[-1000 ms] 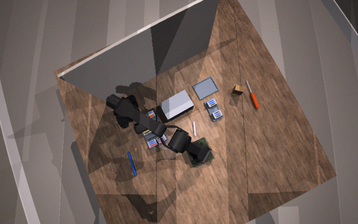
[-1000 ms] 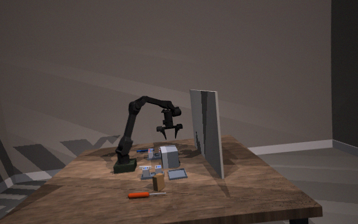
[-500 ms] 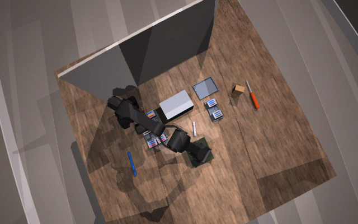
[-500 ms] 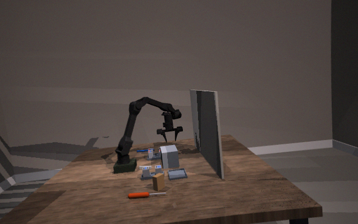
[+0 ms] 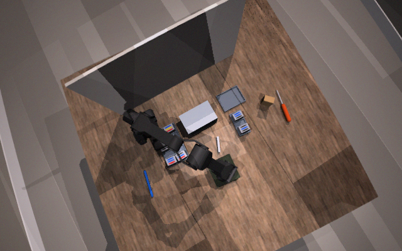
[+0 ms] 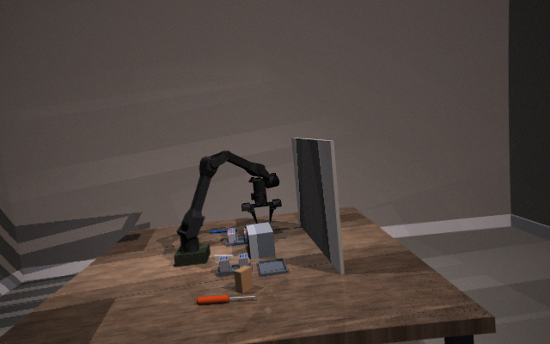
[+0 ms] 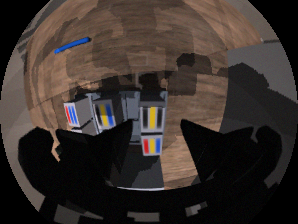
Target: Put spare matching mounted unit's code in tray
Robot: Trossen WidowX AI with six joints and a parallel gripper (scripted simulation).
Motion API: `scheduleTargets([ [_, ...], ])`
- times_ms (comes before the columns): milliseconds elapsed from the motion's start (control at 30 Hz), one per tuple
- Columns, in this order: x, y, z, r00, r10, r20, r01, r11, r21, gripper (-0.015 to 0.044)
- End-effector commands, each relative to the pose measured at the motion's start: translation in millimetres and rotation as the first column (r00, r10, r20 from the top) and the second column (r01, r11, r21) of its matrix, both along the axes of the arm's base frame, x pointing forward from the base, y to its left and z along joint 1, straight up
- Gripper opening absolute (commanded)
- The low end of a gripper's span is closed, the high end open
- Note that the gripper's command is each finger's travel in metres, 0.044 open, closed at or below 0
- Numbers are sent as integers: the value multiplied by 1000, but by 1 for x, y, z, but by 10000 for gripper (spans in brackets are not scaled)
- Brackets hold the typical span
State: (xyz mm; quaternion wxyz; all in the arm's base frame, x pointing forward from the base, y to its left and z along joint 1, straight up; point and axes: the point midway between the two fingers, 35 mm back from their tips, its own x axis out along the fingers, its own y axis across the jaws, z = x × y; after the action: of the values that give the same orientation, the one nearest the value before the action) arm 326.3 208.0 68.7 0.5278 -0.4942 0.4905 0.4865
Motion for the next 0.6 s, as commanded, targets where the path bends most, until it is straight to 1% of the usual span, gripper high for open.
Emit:
scheduleTargets([
  [0,-2,-1,-12,1000,-2,-15,2,1000,-11,300],
  [567,-2,0,-40,1000,-2,-15,2,1000,-11,300],
])
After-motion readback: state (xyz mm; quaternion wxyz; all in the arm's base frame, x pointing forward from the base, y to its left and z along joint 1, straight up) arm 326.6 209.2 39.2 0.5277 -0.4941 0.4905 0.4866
